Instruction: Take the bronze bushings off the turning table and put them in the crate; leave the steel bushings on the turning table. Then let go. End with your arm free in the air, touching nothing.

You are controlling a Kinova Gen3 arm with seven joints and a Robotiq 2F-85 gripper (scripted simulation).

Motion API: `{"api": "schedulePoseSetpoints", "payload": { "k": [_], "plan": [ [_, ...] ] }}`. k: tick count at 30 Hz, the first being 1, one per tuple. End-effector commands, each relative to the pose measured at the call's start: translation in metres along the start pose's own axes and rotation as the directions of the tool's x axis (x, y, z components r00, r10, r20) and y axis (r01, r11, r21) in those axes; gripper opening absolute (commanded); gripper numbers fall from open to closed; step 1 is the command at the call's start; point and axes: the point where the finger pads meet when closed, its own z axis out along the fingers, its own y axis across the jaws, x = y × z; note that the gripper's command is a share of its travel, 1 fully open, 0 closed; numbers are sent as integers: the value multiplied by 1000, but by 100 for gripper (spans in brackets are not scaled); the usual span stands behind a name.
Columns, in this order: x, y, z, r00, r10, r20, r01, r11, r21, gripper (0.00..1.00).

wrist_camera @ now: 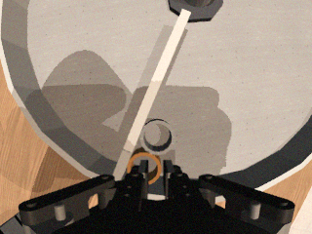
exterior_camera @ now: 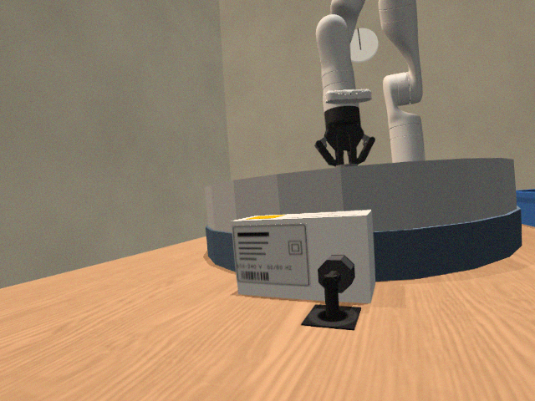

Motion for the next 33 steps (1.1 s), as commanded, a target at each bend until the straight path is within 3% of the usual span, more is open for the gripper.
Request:
{"api": "schedulePoseSetpoints", "payload": {
  "k": [1, 33],
  "plan": [
    [0, 0, 0, 1000, 1, 0, -1, 1000, 0, 14],
    [0, 0, 9, 1000, 1, 0, -1, 1000, 0, 14]
  ]
}}
